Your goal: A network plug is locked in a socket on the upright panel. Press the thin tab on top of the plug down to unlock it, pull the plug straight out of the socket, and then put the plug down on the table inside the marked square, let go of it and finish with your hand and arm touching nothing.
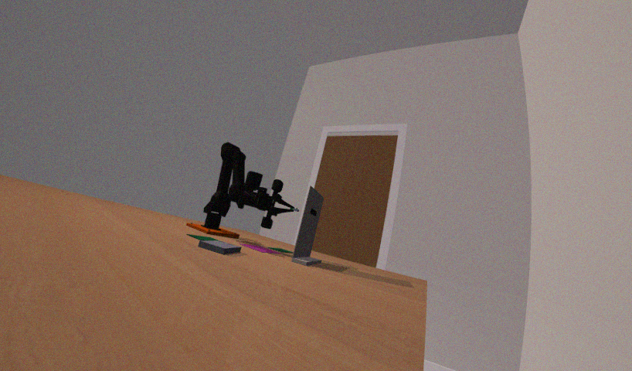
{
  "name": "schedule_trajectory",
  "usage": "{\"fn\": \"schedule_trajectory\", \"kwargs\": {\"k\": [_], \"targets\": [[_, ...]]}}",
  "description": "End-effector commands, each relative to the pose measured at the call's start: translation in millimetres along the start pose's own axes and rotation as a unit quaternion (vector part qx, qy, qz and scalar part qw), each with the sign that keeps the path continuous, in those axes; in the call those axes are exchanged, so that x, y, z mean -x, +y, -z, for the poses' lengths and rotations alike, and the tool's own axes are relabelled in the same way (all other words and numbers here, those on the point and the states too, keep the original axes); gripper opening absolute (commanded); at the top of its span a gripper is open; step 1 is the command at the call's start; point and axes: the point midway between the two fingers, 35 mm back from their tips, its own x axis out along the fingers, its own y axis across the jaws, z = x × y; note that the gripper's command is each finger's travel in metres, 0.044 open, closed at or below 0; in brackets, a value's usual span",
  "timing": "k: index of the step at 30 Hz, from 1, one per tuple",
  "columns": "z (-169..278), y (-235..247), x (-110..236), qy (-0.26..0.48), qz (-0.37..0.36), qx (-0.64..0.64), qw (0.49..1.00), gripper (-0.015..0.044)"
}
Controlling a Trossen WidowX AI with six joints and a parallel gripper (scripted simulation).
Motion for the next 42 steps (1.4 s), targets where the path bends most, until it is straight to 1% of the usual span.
{"fn": "schedule_trajectory", "kwargs": {"k": [1,17,42], "targets": [[1.4,1.3,3.2,0.002,-0.002,0.0,1.0,0.0],[0.9,1.0,7.7,0.0,0.0,0.0,1.0,0.0],[8.3,44.6,18.8,0.002,-0.001,-0.001,1.0,0.0]]}}
